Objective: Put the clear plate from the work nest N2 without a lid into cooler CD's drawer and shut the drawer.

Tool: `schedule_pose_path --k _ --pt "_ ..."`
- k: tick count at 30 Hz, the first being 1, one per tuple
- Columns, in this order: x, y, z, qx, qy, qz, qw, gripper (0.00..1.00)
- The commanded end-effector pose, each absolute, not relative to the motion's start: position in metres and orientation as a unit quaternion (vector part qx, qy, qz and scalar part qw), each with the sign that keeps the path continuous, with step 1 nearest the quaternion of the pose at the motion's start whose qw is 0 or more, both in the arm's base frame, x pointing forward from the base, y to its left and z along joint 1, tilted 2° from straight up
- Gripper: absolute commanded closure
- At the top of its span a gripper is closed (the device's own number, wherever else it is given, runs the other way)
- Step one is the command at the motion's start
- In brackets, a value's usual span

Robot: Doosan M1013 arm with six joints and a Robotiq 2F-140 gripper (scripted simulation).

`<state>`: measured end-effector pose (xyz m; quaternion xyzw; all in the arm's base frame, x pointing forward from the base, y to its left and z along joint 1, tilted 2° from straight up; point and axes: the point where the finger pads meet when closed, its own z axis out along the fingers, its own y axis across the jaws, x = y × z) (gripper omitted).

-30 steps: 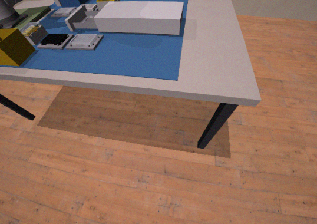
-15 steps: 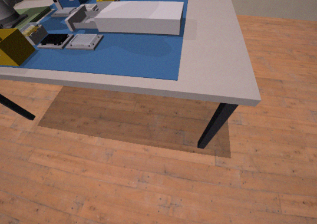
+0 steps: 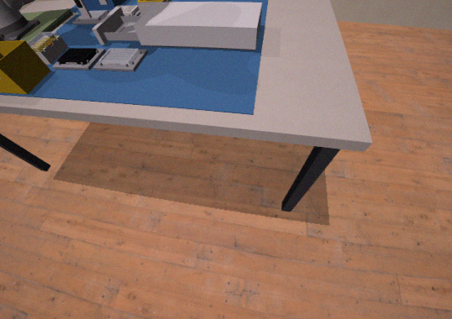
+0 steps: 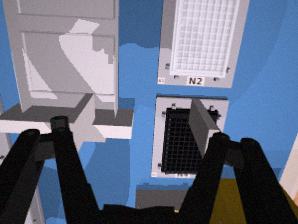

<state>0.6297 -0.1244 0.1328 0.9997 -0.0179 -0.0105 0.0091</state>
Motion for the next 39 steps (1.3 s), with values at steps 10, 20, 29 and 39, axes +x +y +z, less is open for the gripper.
schedule_pose_path --k 10,20,29,39 --pt "0.655 -0.156 0.134 1.0 -0.018 -0.01 0.009 0.34" --pt "0.675 -0.181 0.135 1.0 -0.018 -0.01 0.009 0.34" --pt "0.697 -0.209 0.137 1.0 -0.018 -0.01 0.009 0.34" --pt "0.697 -0.209 0.137 1.0 -0.018 -0.01 0.009 0.34"
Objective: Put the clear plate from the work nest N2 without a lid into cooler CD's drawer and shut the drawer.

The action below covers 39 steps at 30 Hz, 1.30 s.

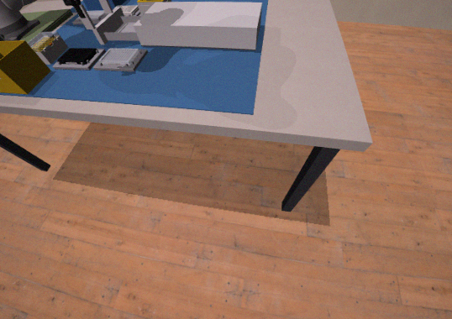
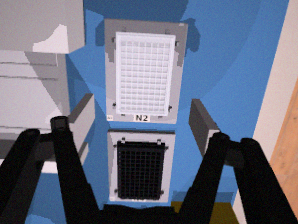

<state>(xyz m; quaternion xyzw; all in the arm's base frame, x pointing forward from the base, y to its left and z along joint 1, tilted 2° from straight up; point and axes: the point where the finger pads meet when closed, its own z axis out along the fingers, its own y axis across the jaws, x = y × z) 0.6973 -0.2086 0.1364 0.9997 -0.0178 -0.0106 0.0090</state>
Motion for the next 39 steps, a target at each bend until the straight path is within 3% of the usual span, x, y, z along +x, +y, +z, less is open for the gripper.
schedule_pose_path --k 1,39 --pt "0.697 -0.209 0.137 1.0 -0.018 -0.01 0.009 0.34" --pt "0.696 -0.209 0.091 1.0 -0.018 -0.01 0.009 0.34"
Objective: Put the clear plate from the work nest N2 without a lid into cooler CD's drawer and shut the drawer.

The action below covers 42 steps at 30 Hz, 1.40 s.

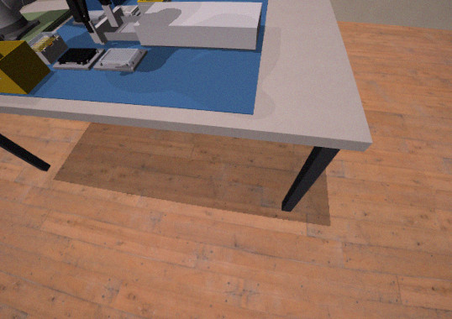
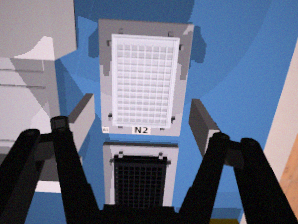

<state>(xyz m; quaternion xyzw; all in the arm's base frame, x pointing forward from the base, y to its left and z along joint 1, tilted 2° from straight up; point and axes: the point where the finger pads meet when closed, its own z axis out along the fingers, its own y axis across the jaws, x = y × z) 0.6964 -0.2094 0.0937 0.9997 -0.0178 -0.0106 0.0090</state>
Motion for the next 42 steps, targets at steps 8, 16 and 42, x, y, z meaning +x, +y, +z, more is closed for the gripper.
schedule_pose_path --k 8,16,42 --pt "0.696 -0.21 0.082 1.0 -0.018 -0.01 0.009 0.34" --pt "0.696 -0.21 0.073 1.0 -0.018 -0.01 0.009 0.34" --pt "0.695 -0.21 0.042 1.0 -0.018 -0.01 0.009 0.34"
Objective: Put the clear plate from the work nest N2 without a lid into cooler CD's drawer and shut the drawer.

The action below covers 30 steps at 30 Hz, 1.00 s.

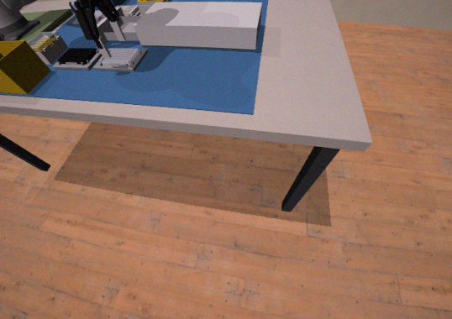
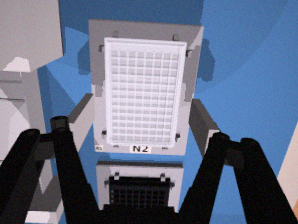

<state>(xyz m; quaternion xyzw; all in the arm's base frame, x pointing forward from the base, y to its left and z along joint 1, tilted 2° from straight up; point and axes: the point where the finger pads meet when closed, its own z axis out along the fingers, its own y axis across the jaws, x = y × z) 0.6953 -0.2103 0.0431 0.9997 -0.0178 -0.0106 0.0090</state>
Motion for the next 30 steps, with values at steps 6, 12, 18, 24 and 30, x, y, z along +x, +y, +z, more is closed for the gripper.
schedule_pose_path --k 6,12,18,24,30 --pt "0.695 -0.21 0.035 1.0 -0.018 -0.01 0.009 0.34" --pt "0.695 -0.21 0.029 1.0 -0.018 -0.01 0.009 0.34" --pt "0.695 -0.211 0.027 1.0 -0.018 -0.01 0.009 0.34" --pt "0.695 -0.211 0.019 1.0 -0.018 -0.01 0.009 0.34" --pt "0.695 -0.211 0.011 1.0 -0.018 -0.01 0.009 0.34"
